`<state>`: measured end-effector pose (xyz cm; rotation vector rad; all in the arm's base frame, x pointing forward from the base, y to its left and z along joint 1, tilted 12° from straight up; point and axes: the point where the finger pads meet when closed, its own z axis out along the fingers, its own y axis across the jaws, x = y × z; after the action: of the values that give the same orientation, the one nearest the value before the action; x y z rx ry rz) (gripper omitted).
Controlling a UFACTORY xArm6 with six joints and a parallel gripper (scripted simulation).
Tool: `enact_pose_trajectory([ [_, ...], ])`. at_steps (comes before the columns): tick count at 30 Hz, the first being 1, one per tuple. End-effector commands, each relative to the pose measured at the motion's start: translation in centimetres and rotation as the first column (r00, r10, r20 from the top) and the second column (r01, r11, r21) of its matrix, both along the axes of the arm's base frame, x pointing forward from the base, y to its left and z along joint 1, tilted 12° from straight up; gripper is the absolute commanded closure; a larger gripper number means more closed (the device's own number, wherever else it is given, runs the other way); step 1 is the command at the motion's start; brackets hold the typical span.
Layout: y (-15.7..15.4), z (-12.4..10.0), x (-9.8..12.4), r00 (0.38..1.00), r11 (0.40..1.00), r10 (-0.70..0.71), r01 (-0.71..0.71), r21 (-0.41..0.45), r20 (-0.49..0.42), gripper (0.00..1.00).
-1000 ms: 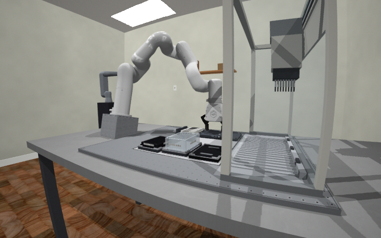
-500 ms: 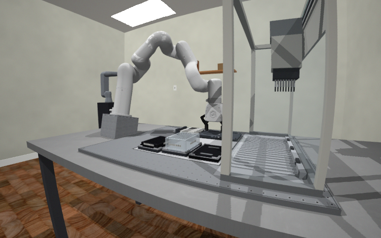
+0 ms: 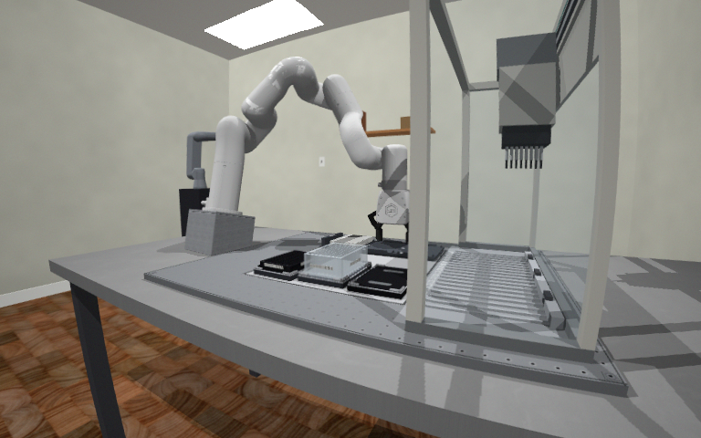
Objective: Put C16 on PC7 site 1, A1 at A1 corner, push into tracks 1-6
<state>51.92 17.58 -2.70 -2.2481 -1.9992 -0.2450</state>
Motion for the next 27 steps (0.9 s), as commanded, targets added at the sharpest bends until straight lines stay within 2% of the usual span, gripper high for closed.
enact_pose_trajectory([
  [1, -0.21, 0.13, 0.14, 1.000, 1.000, -0.001, 0.001, 0.001, 0.004, 0.00],
  [27, -0.67, 0.04, 0.08, 1.000, 1.000, -0.001, 0.001, 0.001, 0.004, 0.00],
])
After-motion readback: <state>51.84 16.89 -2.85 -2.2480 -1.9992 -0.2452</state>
